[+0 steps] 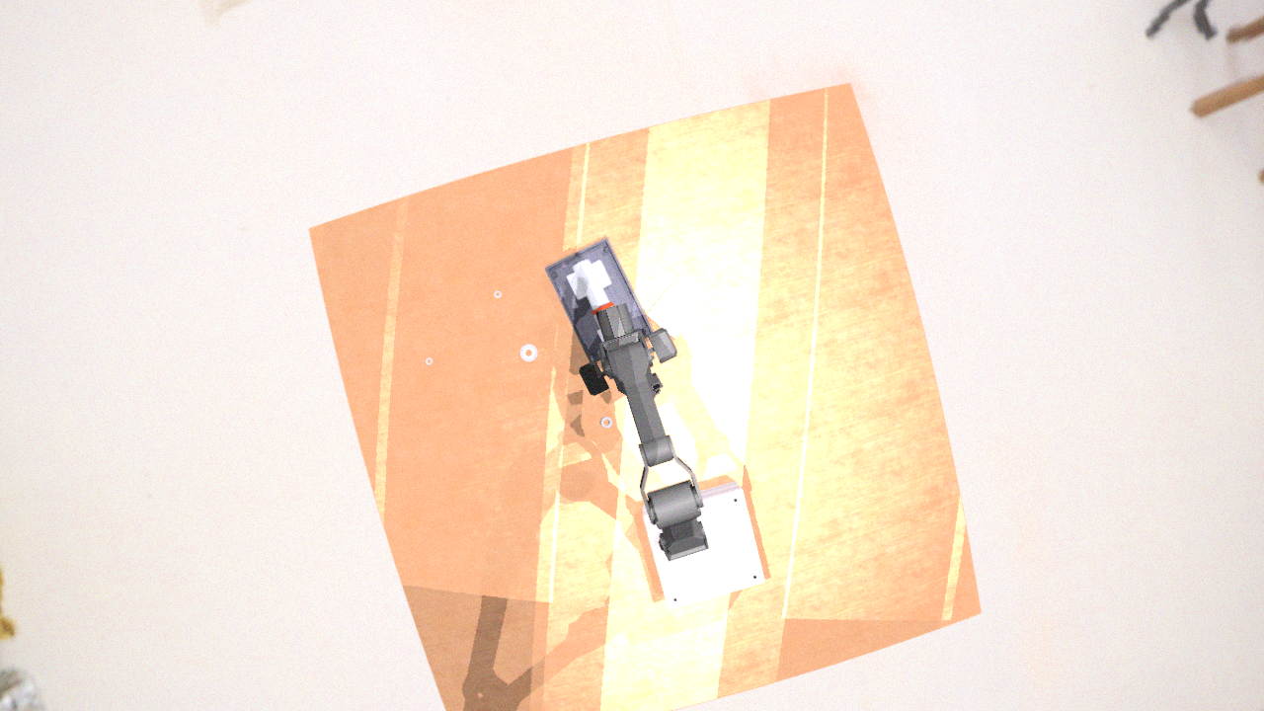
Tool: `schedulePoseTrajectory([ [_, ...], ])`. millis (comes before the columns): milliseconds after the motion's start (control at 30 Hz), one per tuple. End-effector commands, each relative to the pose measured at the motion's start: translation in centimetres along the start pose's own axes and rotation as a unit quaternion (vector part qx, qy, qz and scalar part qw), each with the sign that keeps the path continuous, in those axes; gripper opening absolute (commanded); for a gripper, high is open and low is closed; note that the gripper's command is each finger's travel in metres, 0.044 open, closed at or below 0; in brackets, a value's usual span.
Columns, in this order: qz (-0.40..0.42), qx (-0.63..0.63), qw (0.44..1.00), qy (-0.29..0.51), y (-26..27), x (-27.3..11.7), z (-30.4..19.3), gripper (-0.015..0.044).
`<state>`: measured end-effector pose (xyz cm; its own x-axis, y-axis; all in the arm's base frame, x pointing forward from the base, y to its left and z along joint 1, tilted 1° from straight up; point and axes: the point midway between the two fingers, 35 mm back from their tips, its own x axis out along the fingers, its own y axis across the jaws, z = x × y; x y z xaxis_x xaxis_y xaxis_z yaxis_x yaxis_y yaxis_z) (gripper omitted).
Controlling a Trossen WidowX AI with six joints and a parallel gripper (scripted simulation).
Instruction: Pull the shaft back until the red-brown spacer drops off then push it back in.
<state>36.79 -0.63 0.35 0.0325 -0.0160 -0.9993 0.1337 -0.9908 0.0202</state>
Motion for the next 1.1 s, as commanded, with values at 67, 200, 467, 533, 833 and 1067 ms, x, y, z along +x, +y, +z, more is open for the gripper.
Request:
schedulePoseTrajectory([
  [67, 0.001, -0.001, 1.0, -0.001, 0.02, 0.02, 0.15, 0.0],
  [200, 0.001, -0.001, 1.0, -0.001, 0.02, 0.02, 0.2, 0.0],
  [467, 0.001, -0.001, 1.0, -0.001, 0.02, 0.02, 0.29, 0.0],
  [533, 0.001, -0.001, 1.0, -0.001, 0.02, 0.02, 0.31, 0.0],
  [833, 0.001, -0.001, 1.0, -0.001, 0.02, 0.02, 0.41, 0.0],
  [1067, 0.001, -0.001, 1.0, -0.001, 0.02, 0.03, 0.49, 0.0],
])
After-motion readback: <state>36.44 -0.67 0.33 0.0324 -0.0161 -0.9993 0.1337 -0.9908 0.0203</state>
